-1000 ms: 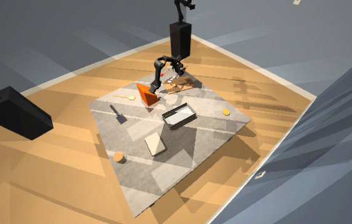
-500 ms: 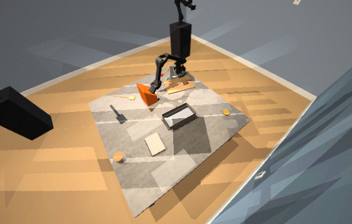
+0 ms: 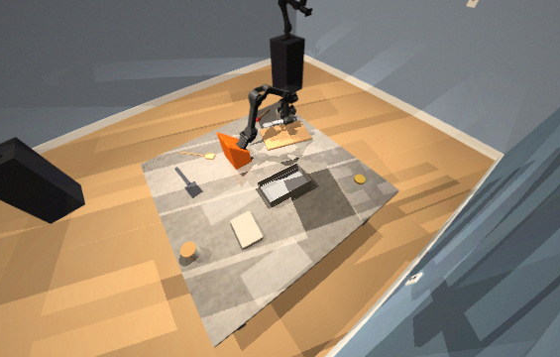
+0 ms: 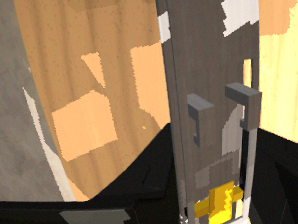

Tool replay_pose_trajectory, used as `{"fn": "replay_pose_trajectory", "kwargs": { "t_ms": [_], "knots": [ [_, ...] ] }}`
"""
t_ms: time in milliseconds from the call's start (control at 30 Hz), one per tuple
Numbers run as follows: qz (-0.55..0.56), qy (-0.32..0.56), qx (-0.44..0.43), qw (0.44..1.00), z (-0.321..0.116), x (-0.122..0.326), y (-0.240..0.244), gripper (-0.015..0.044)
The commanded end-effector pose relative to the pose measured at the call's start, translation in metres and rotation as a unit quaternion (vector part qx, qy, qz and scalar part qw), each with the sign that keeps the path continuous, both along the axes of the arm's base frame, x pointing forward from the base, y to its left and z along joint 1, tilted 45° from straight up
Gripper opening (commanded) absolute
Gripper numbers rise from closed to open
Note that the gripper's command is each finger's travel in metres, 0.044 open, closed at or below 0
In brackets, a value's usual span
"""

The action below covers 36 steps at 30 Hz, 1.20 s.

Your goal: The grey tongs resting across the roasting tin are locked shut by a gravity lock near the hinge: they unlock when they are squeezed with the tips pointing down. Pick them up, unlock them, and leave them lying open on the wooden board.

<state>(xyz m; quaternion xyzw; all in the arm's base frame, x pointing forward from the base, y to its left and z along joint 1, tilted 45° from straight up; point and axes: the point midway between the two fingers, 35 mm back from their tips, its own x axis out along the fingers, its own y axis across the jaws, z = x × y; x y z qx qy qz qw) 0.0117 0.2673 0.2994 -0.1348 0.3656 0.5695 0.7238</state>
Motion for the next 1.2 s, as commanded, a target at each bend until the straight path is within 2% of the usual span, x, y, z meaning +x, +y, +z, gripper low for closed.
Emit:
{"fn": "replay_pose_trajectory", "kwargs": {
  "t_ms": [0,1167],
  "knots": [
    [0.000,0.003,-0.001,1.000,-0.004,0.000,0.005,-0.0150],
    [0.000,0.000,-0.002,1.000,-0.042,0.004,0.044,-0.0150]
  ]
}}
